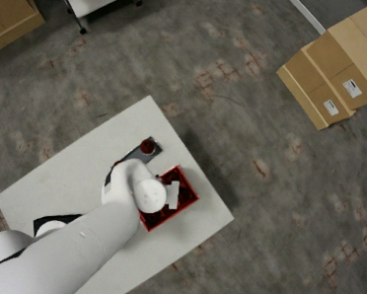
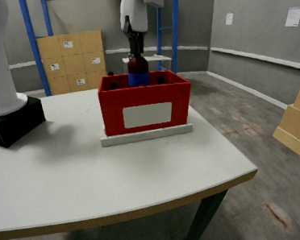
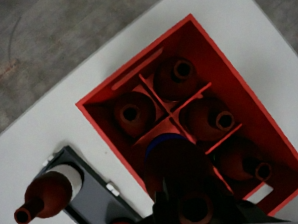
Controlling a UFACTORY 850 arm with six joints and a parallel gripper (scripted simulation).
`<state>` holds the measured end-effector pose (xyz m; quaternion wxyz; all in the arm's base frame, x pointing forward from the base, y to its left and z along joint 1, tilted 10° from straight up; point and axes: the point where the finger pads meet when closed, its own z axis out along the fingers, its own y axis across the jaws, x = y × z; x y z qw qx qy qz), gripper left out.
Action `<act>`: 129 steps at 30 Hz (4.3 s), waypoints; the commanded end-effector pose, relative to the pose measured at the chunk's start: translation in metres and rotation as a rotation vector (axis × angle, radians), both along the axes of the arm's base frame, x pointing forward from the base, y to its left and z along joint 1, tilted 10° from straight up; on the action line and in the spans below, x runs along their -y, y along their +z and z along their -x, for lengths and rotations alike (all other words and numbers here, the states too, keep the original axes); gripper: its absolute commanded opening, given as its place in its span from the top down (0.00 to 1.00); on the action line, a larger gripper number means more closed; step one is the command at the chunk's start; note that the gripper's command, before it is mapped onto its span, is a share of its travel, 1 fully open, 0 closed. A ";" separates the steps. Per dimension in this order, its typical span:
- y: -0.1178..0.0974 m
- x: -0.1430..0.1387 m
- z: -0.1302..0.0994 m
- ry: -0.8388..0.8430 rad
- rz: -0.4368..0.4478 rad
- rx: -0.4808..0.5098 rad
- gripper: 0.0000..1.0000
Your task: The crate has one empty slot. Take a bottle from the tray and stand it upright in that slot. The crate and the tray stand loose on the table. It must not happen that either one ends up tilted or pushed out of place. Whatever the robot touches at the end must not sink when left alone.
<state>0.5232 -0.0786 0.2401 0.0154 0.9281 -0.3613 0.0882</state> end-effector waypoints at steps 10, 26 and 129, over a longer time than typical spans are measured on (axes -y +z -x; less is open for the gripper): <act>-0.012 0.001 -0.003 0.000 0.000 0.002 1.00; -0.015 0.002 -0.003 0.000 0.000 0.002 1.00; -0.057 0.005 -0.010 0.000 0.000 0.002 1.00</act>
